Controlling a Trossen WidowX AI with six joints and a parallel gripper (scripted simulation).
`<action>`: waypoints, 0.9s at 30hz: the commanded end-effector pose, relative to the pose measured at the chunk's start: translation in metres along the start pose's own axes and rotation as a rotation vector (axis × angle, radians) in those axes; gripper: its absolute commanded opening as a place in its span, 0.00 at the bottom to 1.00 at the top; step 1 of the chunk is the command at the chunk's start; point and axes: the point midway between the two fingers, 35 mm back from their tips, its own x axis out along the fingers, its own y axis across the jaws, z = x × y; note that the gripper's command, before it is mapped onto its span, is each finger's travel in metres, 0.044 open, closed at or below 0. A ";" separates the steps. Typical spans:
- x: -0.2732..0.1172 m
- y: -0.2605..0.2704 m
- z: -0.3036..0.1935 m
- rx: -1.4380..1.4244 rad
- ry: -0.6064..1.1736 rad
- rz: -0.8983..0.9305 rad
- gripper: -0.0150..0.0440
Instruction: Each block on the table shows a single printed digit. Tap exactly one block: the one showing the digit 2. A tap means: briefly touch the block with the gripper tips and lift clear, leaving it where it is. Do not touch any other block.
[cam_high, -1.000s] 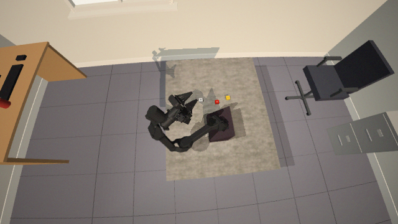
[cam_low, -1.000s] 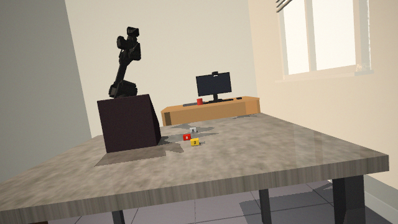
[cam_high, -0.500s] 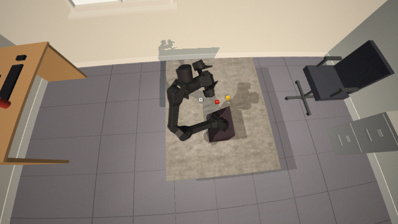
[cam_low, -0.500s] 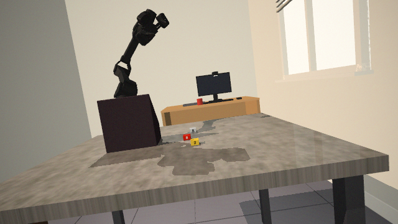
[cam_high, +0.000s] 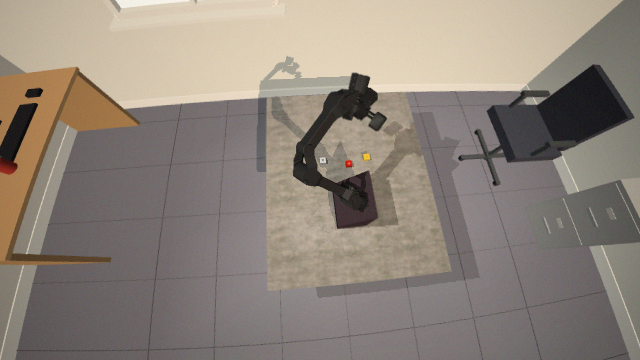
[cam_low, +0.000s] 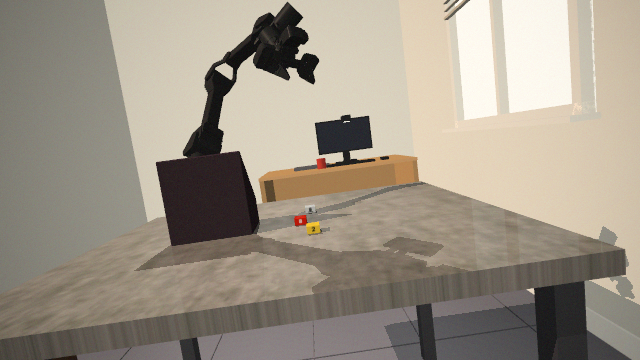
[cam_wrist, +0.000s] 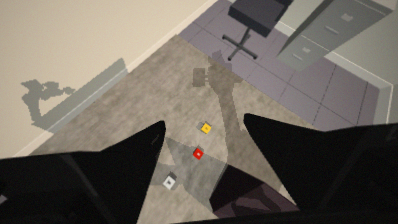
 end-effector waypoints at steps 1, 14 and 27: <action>0.069 -0.004 -0.014 -0.231 0.189 0.046 0.93; 0.221 -0.037 -0.100 -0.753 0.575 0.347 0.93; 0.229 -0.041 -0.109 -0.783 0.596 0.376 0.93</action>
